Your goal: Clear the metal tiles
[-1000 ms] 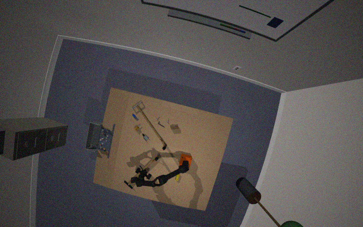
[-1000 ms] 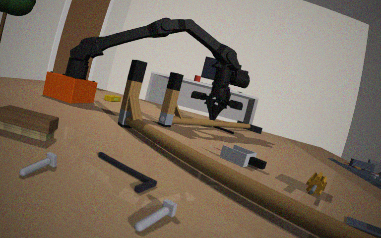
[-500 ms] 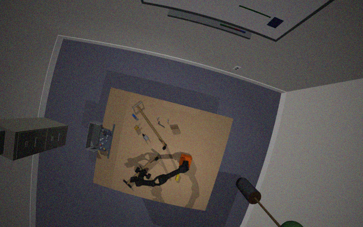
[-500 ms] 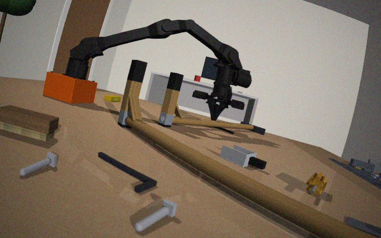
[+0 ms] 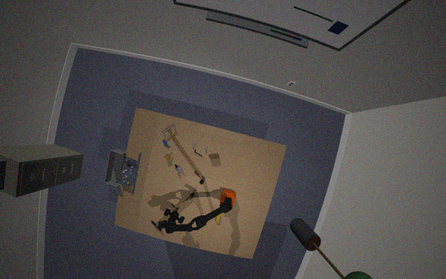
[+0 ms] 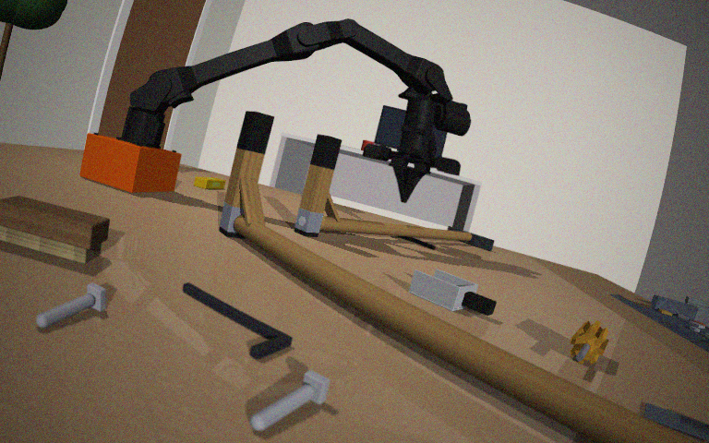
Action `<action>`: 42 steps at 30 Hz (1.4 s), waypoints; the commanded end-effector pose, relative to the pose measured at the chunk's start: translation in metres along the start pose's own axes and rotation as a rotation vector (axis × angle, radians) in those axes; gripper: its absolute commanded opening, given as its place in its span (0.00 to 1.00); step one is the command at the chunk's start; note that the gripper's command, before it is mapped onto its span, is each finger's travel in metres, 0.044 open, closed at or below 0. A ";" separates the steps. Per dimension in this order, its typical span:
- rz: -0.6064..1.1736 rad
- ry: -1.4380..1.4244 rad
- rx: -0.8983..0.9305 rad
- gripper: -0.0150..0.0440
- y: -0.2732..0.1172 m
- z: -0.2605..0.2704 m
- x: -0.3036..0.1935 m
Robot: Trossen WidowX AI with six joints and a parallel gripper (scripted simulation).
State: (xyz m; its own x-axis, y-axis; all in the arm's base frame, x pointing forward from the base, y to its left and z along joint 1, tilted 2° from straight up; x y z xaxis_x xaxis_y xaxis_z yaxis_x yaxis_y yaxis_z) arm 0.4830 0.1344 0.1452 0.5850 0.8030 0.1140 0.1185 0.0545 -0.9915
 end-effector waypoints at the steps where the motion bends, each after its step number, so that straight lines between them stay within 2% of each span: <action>1: -0.005 0.033 -0.004 0.25 -0.007 0.002 0.000; 32: -0.146 0.739 -0.027 0.25 -0.094 0.042 -0.006; 42: -0.149 0.754 -0.026 0.25 -0.091 0.043 -0.006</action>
State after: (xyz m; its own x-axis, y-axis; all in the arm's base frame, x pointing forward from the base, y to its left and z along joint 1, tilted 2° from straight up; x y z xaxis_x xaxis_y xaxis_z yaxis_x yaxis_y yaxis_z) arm 0.4346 0.1496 0.2348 0.9470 0.1764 0.2683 0.2523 0.1083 -0.9616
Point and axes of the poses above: the point midway between the two fingers, 35 mm back from their tips, its own y axis out along the fingers, its own z axis across the jaws, x = y × z, the point moved 8 cm from there along -y, back along the fingers, and after that the axes turned 9 degrees about y, right-handed, at the moved point
